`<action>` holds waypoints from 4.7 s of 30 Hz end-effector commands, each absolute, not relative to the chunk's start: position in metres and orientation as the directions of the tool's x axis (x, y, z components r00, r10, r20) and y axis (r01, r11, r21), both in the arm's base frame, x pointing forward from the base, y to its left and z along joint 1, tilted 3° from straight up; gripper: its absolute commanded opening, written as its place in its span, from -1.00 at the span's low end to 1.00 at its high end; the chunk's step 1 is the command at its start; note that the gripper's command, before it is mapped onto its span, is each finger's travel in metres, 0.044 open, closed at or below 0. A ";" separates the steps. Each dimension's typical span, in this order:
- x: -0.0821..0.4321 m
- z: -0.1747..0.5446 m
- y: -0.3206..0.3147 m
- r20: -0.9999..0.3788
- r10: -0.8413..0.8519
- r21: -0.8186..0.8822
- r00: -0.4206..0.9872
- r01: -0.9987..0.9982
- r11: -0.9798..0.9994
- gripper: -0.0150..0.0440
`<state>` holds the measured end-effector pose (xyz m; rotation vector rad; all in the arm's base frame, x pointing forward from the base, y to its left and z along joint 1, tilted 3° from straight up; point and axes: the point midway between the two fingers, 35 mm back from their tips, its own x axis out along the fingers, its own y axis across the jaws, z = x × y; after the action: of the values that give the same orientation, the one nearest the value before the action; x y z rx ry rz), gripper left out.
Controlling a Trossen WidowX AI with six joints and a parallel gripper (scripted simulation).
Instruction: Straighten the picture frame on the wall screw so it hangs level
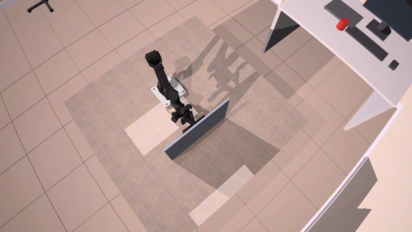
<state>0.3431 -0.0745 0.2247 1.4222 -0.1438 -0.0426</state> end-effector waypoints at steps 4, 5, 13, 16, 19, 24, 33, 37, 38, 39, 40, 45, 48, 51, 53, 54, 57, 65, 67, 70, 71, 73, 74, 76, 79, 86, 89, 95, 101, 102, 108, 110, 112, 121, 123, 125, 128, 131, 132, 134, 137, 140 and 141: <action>0.343 0.225 -0.075 0.075 -0.115 0.993 0.991 -0.064 0.103 -0.49; 0.343 0.225 -0.075 0.075 -0.115 0.993 0.991 -0.064 0.103 -0.49; 0.343 0.225 -0.075 0.075 -0.115 0.995 0.991 -0.067 0.077 -0.49; 0.343 0.224 -0.075 0.075 -0.114 0.996 0.991 -0.070 0.051 -0.49; 0.343 0.224 -0.075 0.075 -0.114 0.997 0.991 -0.071 0.040 -0.49; 0.343 0.224 -0.075 0.075 -0.114 0.997 0.991 -0.074 0.014 -0.49; 0.343 0.224 -0.075 0.074 -0.114 0.997 0.991 -0.074 0.005 -0.05; 0.343 0.224 -0.075 0.074 -0.114 0.997 0.991 -0.074 0.005 0.31; 0.343 0.224 -0.075 0.074 -0.114 0.997 0.991 -0.074 0.005 0.39; 0.343 0.224 -0.075 0.074 -0.114 0.997 0.991 -0.074 0.005 0.39; 0.343 0.224 -0.075 0.074 -0.114 0.997 0.991 -0.074 0.005 0.39; 0.325 0.228 -0.075 0.074 -0.114 0.995 0.991 -0.065 0.080 0.39; 0.303 0.229 -0.073 0.074 -0.113 0.984 0.991 -0.054 0.170 0.39; 0.282 0.227 -0.071 0.073 -0.113 0.965 0.991 -0.042 0.259 0.39; 0.269 0.224 -0.069 0.073 -0.113 0.948 0.991 -0.034 0.318 0.39; 0.263 0.222 -0.068 0.073 -0.112 0.938 0.991 -0.030 0.346 0.39; 0.248 0.215 -0.064 0.073 -0.112 0.905 0.991 -0.019 0.425 0.39; 0.241 0.240 -0.062 0.074 -0.115 0.906 0.991 -0.018 0.422 0.39; 0.230 0.258 -0.057 0.072 -0.113 0.901 0.991 -0.016 0.434 0.39; 0.219 0.269 -0.052 0.071 -0.112 0.897 0.991 -0.014 0.442 0.39; 0.219 0.269 -0.052 0.071 -0.112 0.897 0.991 -0.014 0.442 0.39; 0.219 0.269 -0.052 0.071 -0.112 0.897 0.991 -0.014 0.442 0.39; 0.223 0.267 -0.054 0.080 -0.115 0.898 0.990 -0.021 0.440 0.39; 0.219 0.269 -0.052 0.071 -0.112 0.897 0.991 -0.014 0.442 0.39; 0.219 0.269 -0.052 0.071 -0.112 0.897 0.991 -0.014 0.442 0.39; 0.219 0.269 -0.052 0.071 -0.112 0.897 0.991 -0.014 0.442 0.39; 0.219 0.269 -0.052 0.071 -0.112 0.897 0.991 -0.014 0.442 0.39; 0.219 0.269 -0.052 0.071 -0.112 0.897 0.991 -0.014 0.442 0.39; 0.219 0.269 -0.052 0.071 -0.112 0.897 0.991 -0.014 0.442 0.39; 0.219 0.269 -0.052 0.071 -0.112 0.897 0.991 -0.014 0.442 0.39; 0.219 0.269 -0.052 0.071 -0.112 0.897 0.991 -0.014 0.442 0.39; 0.219 0.269 -0.052 0.071 -0.112 0.897 0.991 -0.014 0.442 0.39; 0.219 0.269 -0.052 0.071 -0.112 0.897 0.991 -0.014 0.442 0.39; 0.219 0.269 -0.052 0.071 -0.112 0.897 0.991 -0.014 0.442 0.39; 0.219 0.269 -0.052 0.071 -0.112 0.897 0.991 -0.014 0.442 0.39; 0.219 0.269 -0.052 0.071 -0.112 0.897 0.991 -0.014 0.442 0.39; 0.219 0.269 -0.052 0.071 -0.112 0.897 0.991 -0.014 0.442 0.39; 0.219 0.269 -0.052 0.071 -0.112 0.897 0.991 -0.014 0.442 0.39; 0.219 0.269 -0.052 0.071 -0.112 0.897 0.991 -0.014 0.442 0.39; 0.219 0.269 -0.052 0.071 -0.112 0.897 0.991 -0.014 0.442 0.39; 0.219 0.269 -0.052 0.071 -0.112 0.897 0.991 -0.014 0.442 0.39; 0.219 0.269 -0.052 0.071 -0.112 0.897 0.991 -0.014 0.442 0.39; 0.219 0.269 -0.052 0.071 -0.112 0.897 0.991 -0.014 0.442 0.39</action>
<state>0.2194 -0.0527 0.2687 1.1147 -0.1278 -0.0659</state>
